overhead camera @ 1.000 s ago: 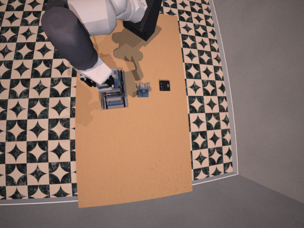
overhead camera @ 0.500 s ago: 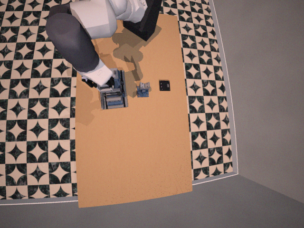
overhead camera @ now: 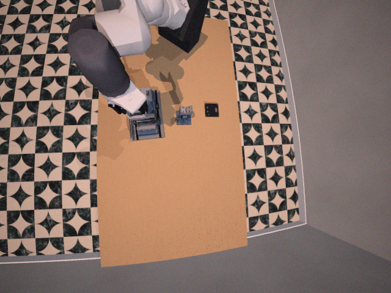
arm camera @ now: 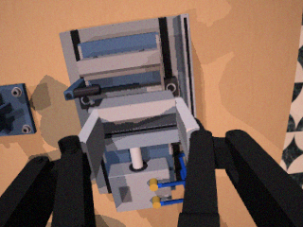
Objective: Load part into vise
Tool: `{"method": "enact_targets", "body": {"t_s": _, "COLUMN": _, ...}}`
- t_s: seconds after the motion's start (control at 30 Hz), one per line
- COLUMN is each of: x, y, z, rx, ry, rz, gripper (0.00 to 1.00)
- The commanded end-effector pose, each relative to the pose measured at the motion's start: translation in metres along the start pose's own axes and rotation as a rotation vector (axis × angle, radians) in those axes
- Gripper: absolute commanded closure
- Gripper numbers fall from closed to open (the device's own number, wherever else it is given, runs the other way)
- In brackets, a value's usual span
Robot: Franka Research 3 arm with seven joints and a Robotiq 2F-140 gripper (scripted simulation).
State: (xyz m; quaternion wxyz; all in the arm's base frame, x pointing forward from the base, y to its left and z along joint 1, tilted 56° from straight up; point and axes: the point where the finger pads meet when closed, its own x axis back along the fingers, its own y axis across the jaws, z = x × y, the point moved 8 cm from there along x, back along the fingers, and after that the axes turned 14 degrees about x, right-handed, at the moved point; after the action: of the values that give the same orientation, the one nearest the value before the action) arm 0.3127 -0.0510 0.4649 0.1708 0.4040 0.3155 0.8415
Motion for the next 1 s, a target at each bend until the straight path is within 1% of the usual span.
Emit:
{"method": "enact_targets", "body": {"t_s": 0.0, "x": -0.006, "y": 0.001, "z": 0.004, "rx": -0.006, "ry": 0.016, "rz": -0.002, "gripper": 1.00}}
{"method": "enact_targets", "body": {"t_s": 0.27, "x": -0.022, "y": 0.001, "z": 0.005, "rx": -0.006, "ry": 0.016, "rz": -0.002, "gripper": 1.00}}
{"method": "enact_targets", "body": {"t_s": 0.33, "x": -0.022, "y": 0.001, "z": 0.005, "rx": -0.006, "ry": 0.016, "rz": -0.002, "gripper": 1.00}}
{"method": "enact_targets", "body": {"t_s": 0.8, "x": -0.042, "y": 0.001, "z": 0.006, "rx": -0.006, "ry": 0.016, "rz": -0.002, "gripper": 1.00}}
{"method": "enact_targets", "body": {"t_s": 0.97, "x": -0.046, "y": 0.001, "z": 0.006, "rx": -0.006, "ry": 0.016, "rz": -0.002, "gripper": 1.00}}
